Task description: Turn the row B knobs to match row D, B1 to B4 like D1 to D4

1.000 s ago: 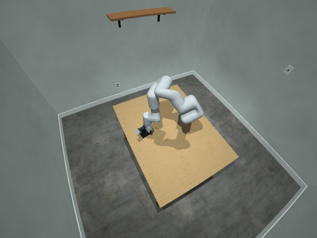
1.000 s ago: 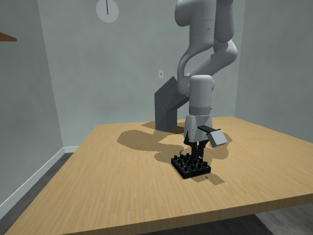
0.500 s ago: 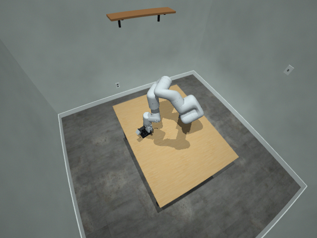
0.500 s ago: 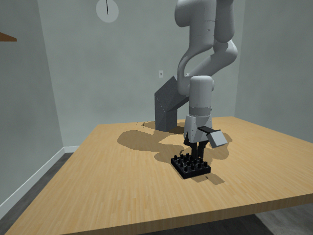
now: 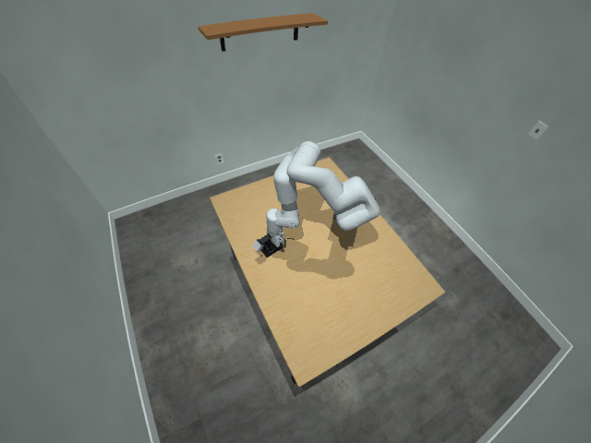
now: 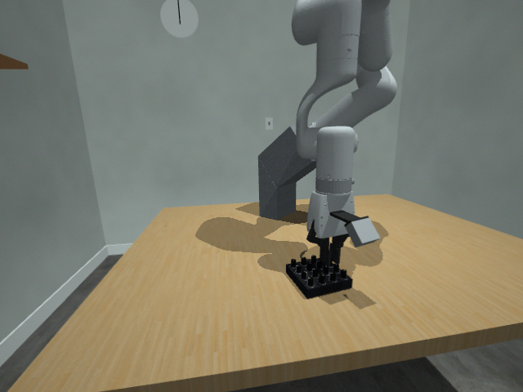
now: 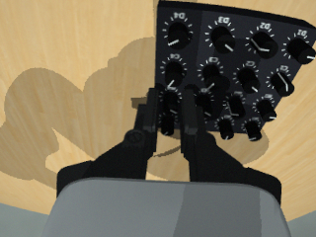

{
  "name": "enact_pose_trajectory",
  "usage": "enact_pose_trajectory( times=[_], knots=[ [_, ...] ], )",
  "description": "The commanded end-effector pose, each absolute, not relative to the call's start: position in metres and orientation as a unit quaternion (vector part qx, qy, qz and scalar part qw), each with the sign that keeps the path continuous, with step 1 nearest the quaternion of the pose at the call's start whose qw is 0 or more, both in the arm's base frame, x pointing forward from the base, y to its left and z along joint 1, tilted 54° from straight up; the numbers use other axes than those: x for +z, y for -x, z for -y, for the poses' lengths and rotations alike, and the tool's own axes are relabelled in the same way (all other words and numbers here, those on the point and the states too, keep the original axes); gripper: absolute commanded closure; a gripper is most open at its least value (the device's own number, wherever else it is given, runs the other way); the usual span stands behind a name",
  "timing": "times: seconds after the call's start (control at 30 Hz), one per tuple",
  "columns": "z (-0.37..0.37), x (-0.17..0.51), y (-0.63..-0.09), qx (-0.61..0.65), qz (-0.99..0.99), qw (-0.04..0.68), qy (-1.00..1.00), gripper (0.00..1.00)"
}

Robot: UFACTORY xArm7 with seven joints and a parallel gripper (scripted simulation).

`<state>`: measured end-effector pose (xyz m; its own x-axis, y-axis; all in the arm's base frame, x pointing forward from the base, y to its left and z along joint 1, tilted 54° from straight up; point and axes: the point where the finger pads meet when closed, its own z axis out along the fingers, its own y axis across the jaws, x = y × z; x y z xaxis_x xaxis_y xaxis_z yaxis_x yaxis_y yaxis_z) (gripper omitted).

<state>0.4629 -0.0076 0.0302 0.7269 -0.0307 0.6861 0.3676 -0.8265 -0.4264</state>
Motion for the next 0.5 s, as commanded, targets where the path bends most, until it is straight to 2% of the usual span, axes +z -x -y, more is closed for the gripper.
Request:
enact_pose_trajectory(
  times=[0.0,0.3,0.33,0.47],
  knots=[
    [0.0088,0.0303,-0.4632,-0.358,0.094,0.278,0.887,0.81],
    [0.0088,0.0303,-0.4632,-0.358,0.094,0.278,0.887,0.81],
    [0.0088,0.0303,-0.4632,-0.358,0.094,0.278,0.887,0.92],
    [0.0088,0.0303,-0.4632,-0.358,0.094,0.278,0.887,0.92]
  ],
)
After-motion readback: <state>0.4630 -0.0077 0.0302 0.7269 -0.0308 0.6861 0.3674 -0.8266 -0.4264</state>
